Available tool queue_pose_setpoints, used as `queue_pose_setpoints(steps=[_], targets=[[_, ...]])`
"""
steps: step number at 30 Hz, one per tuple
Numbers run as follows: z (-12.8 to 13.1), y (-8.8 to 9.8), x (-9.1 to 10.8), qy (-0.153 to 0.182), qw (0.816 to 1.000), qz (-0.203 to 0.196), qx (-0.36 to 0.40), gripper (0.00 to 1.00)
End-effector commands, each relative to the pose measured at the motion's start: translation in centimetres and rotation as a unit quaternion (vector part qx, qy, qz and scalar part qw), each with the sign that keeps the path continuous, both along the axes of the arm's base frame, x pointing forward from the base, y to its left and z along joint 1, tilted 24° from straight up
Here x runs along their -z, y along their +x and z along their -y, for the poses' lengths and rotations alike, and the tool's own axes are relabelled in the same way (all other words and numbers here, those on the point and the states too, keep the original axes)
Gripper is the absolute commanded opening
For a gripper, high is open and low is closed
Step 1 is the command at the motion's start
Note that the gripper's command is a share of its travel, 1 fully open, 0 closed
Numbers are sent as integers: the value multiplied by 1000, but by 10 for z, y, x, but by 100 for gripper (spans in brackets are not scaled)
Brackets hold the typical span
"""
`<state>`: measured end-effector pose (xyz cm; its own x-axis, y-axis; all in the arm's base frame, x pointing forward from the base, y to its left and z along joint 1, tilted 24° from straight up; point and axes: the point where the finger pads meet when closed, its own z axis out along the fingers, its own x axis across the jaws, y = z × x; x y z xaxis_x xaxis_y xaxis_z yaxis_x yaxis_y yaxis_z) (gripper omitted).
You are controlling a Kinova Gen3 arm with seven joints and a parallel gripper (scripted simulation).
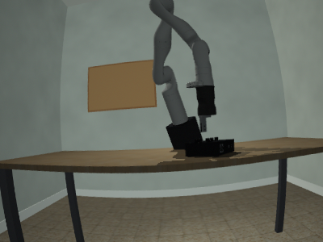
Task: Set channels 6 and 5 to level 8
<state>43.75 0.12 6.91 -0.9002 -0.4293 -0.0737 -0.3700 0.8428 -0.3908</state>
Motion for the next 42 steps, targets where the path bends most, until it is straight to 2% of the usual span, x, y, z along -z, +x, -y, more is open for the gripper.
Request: queue_pose_setpoints(steps=[1, 6, 11, 13, 16, 21, 28, 30, 42], targets=[[5, 2, -2, -16, 998, -25, -54, 0], [2, 6, -1, -38, 987, -58, -146, 0], [-2, 9, -1, -60, 965, -90, -237, 0], [-2, 9, -1, -60, 965, -90, -237, 0], [-4, 11, 0, -73, 948, -108, -290, 0], [-8, 14, 1, -94, 913, -136, -373, 0], [-14, 16, 1, -119, 855, -170, -476, 0], [-14, 16, 1, -119, 855, -170, -476, 0], [-23, 18, 2, -155, 748, -213, -609, 0]])
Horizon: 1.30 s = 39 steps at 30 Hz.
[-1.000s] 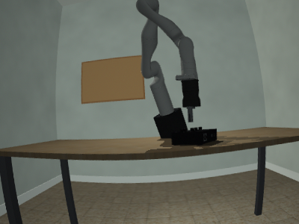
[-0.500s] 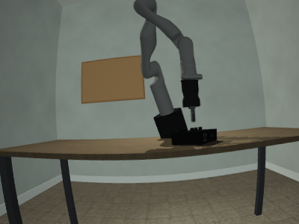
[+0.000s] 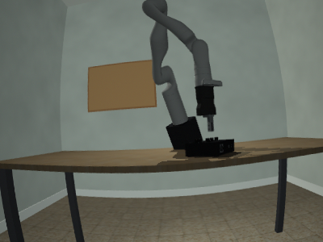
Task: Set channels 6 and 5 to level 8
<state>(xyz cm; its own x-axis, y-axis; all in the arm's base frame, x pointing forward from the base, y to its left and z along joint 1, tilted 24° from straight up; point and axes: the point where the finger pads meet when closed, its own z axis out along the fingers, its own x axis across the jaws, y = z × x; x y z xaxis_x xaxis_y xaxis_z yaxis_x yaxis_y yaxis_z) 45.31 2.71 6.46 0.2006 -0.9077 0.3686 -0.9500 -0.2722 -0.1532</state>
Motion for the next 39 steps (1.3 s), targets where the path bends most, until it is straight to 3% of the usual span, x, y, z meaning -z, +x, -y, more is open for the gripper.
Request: queue_pose_setpoints(steps=[1, 20, 39], targets=[[2, 2, -2, -13, 999, -15, -40, 0], [-4, 2, -2, -48, 981, -57, -178, 0], [-6, 1, -2, -57, 973, -68, -215, 0]])
